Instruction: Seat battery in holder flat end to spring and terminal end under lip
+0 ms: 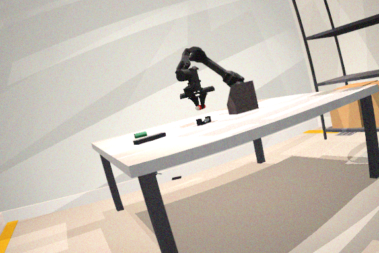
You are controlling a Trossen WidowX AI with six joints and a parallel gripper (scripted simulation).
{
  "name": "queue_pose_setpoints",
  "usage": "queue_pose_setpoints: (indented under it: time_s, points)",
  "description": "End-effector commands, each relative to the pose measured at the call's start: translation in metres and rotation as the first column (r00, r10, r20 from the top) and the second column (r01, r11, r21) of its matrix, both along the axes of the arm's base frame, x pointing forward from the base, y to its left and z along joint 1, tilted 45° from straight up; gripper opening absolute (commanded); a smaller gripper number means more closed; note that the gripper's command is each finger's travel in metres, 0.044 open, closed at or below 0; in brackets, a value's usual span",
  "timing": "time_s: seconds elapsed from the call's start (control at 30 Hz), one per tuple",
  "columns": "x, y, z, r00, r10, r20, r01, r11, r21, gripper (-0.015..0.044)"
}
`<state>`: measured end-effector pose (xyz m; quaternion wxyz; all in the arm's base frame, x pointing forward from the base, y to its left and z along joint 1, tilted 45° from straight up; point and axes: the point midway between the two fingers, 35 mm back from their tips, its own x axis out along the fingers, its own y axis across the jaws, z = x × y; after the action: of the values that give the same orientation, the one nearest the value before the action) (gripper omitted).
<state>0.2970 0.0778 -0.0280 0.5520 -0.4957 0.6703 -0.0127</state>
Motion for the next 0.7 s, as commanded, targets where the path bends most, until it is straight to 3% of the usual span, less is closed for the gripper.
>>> queue_pose_setpoints:
  time_s: [0.0,0.67]
  points:
    - [0.0,0.002,-0.002,0.999,0.03,-0.033,-0.03,1.0,-0.004,0.008]
    - [0.008,-0.017,-0.029,0.99,0.122,0.07,-0.131,0.983,0.132,0.008]
